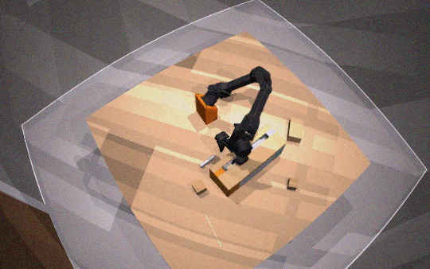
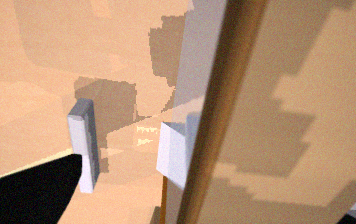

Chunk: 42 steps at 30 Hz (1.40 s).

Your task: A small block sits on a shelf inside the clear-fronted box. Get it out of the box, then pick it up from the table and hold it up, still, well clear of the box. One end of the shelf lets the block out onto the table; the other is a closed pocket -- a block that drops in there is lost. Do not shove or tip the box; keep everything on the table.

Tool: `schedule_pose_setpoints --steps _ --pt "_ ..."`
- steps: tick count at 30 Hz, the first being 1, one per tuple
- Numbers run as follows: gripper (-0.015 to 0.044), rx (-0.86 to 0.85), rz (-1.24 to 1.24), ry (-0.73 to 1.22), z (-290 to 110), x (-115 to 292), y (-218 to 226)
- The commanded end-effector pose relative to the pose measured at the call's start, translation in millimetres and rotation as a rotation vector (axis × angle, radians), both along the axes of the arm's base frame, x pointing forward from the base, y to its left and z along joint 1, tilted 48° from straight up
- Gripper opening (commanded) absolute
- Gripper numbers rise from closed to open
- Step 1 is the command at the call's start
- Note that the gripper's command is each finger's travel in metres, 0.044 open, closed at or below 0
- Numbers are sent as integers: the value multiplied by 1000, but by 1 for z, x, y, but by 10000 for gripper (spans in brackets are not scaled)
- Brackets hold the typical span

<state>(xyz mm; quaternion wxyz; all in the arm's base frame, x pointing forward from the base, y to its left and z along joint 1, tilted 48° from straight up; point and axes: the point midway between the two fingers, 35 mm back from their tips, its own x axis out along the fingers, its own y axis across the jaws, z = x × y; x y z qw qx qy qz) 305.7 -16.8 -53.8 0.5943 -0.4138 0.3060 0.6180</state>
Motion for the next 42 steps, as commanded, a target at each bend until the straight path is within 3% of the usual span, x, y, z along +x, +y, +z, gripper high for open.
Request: schedule_pose_setpoints --steps 1,19,27,32,33,37,42 --pt "400 -3 4 0 -7 1 -5" --pt "400 -5 4 -1 -31 6 -27" --pt "400 -4 0 2 16 6 -70" --pt "400 -8 -12 -10 14 8 -69" --pt "374 -11 -29 -5 14 8 -71" --pt "285 19 -355 137 12 6 -81" --pt "285 120 -824 399 9 1 -83"
